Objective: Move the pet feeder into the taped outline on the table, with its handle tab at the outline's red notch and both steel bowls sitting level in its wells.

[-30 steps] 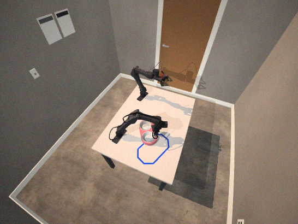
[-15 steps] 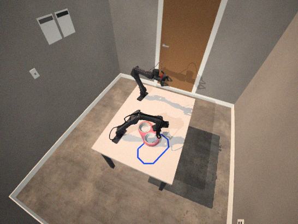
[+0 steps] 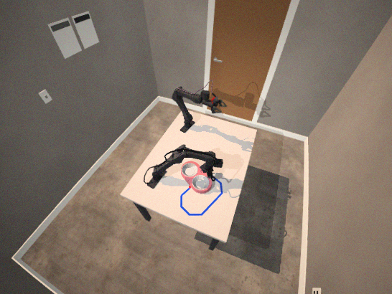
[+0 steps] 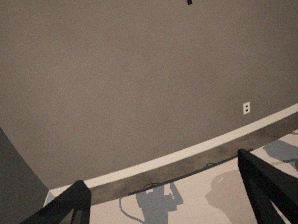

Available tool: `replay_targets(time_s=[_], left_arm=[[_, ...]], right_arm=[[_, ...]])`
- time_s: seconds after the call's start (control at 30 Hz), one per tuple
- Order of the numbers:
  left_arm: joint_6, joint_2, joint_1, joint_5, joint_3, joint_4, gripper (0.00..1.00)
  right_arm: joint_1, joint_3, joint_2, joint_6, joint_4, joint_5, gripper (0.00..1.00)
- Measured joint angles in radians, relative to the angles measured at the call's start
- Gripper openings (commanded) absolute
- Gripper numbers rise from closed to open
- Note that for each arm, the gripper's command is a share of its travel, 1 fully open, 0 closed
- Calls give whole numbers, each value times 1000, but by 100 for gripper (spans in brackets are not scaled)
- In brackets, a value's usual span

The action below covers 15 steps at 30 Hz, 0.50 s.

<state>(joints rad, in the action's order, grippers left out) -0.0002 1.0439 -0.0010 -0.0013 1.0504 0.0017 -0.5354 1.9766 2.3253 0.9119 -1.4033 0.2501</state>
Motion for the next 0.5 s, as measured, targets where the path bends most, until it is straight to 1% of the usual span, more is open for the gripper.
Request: replay_targets(time_s=[0.4, 0.5], left_arm=[[0, 0, 0, 0, 0, 0, 100], [0, 0, 0, 0, 0, 0, 100]], right_arm=[[-9, 31, 19, -196, -56, -42, 16], [-9, 35, 22, -217, -63, -47, 16]])
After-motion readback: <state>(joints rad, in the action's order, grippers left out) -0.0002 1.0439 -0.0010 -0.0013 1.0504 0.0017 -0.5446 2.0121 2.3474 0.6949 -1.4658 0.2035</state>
